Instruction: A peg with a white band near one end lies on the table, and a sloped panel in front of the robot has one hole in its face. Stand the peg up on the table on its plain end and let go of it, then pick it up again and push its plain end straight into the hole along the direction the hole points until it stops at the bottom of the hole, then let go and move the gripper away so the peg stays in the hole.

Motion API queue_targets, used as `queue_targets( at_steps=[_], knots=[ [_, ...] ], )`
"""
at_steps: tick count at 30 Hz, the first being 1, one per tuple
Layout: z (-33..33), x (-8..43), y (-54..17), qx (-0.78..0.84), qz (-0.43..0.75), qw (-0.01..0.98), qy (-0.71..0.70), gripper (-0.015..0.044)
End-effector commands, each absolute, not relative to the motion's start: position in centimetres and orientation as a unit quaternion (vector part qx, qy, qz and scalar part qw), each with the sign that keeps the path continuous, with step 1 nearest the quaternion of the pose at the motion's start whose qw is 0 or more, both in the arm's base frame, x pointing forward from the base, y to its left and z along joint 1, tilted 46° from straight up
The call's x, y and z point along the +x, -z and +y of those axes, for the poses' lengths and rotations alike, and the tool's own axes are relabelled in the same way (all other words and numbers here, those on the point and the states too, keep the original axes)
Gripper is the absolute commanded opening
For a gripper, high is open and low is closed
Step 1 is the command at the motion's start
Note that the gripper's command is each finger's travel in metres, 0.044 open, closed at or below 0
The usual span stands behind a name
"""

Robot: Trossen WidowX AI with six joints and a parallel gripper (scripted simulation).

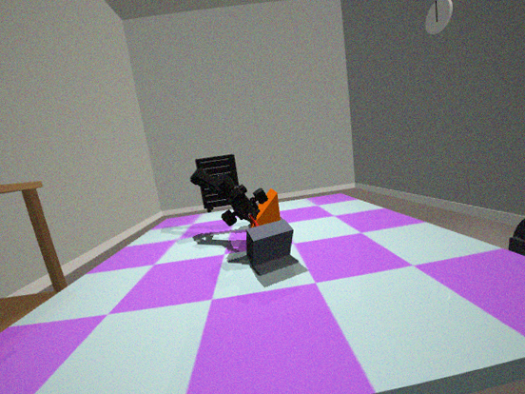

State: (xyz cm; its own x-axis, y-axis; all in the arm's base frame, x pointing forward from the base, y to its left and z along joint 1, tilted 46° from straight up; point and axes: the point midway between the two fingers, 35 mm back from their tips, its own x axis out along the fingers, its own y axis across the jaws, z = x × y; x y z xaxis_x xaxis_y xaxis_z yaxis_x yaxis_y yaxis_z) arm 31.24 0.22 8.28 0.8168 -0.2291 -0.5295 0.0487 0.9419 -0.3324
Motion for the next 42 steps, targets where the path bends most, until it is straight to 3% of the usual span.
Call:
queue_targets(
  at_steps=[1, 42],
  knots=[
    [0.2, 31.5, -8.0, -0.154, 0.291, 0.942, 0.070, 0.0000],
    [-0.3, 33.9, -6.6, -0.149, 0.253, 0.954, 0.061, 0.0000]
  ],
)
